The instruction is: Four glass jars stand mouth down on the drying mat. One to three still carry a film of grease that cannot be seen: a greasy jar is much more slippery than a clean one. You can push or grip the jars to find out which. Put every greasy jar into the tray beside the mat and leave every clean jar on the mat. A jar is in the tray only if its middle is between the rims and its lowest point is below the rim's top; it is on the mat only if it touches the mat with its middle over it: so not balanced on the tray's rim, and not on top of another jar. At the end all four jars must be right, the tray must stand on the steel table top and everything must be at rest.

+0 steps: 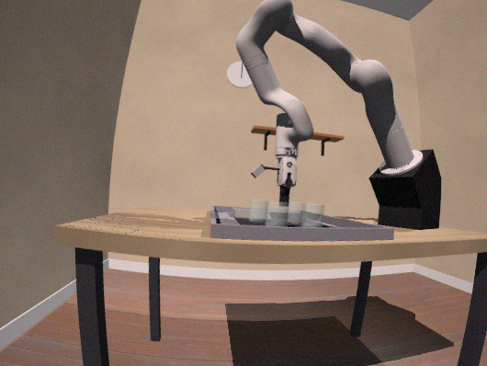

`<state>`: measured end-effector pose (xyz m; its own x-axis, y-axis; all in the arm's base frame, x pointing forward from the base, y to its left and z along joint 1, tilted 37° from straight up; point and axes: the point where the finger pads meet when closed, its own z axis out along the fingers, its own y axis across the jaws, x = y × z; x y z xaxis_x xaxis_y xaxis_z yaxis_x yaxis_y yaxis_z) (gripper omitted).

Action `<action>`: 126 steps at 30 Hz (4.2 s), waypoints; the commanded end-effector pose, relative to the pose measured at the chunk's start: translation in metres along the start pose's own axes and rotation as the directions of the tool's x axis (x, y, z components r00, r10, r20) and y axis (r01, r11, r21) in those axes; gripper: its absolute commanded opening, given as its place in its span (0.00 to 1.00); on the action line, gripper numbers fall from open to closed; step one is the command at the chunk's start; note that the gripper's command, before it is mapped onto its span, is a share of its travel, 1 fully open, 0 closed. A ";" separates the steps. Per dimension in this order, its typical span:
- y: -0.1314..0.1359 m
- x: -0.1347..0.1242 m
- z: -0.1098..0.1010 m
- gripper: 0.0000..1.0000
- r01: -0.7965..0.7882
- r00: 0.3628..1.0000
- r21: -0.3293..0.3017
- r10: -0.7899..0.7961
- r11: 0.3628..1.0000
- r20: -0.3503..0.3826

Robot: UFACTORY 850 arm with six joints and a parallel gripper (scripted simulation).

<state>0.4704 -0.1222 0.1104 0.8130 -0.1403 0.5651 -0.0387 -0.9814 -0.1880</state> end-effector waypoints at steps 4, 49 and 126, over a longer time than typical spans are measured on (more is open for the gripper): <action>0.000 -0.001 0.000 0.00 0.000 1.000 0.000 0.000 1.000 -0.001; 0.000 -0.006 -0.004 0.00 0.000 1.000 0.000 0.000 1.000 -0.001; 0.000 0.013 0.000 0.00 0.000 1.000 0.000 0.000 1.000 -0.001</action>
<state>0.4810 -0.1241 0.1177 0.8130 -0.1403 0.5651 -0.0387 -0.9814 -0.1880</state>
